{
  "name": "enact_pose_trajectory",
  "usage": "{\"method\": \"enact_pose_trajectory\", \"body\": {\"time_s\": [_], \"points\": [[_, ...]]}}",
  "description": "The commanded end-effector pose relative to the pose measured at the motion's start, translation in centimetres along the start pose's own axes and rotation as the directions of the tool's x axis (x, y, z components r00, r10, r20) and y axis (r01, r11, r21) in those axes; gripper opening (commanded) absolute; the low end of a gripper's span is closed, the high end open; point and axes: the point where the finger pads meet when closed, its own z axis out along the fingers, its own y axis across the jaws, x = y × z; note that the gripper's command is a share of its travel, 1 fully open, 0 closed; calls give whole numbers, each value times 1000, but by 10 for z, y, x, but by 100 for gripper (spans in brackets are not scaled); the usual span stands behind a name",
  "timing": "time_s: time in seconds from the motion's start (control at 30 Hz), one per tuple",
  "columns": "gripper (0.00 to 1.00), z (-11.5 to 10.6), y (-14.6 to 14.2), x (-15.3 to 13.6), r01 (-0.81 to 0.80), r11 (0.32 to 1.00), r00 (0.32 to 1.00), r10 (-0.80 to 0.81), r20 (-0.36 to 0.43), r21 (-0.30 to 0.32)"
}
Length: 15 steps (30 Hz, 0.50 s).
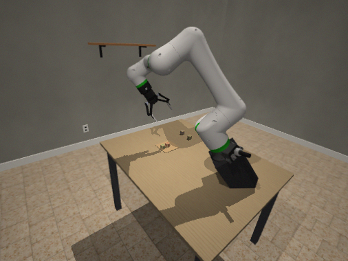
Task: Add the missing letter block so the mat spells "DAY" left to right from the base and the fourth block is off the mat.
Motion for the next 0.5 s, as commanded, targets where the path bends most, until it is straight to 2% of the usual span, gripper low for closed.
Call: {"method": "enact_pose_trajectory", "body": {"time_s": [0.0,0.07,0.13,0.47], "points": [[100,0,0,0,-2,1000,1000,2,-1,0],[100,0,0,0,-2,1000,1000,2,-1,0],[100,17,-11,0,-134,991,991,135,-28,26],[100,23,-15,-1,-183,982,982,184,-36,38]]}}
